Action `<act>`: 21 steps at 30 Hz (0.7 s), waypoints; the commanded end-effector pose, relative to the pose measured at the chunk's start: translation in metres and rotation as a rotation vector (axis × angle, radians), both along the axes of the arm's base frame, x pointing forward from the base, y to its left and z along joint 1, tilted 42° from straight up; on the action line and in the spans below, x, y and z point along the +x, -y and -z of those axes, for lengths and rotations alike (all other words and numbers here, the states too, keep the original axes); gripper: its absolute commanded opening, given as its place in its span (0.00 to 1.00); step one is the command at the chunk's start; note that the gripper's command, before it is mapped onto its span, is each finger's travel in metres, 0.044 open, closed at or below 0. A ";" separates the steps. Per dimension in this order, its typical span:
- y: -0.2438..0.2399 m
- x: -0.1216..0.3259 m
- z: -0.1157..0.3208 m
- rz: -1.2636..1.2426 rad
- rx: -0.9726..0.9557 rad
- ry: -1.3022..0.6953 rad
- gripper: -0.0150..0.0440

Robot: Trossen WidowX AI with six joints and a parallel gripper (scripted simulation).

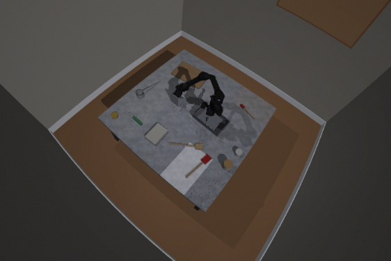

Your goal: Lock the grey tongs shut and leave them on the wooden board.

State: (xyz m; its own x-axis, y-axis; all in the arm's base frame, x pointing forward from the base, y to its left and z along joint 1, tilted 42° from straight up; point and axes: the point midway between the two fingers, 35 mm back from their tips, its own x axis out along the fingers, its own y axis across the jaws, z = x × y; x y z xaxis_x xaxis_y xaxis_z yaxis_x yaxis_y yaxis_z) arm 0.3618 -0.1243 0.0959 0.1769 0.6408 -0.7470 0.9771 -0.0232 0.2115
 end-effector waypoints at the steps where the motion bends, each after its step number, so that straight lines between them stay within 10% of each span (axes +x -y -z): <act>1: -0.004 0.000 0.001 -0.020 0.004 -0.007 0.00; 21: -0.082 0.001 -0.060 -0.192 -0.070 0.123 0.00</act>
State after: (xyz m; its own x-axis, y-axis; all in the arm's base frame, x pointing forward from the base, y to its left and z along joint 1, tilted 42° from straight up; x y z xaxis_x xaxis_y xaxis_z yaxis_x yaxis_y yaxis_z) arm 0.3662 -0.0542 0.1479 0.1500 0.6223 -0.7683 0.9379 0.1564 0.3097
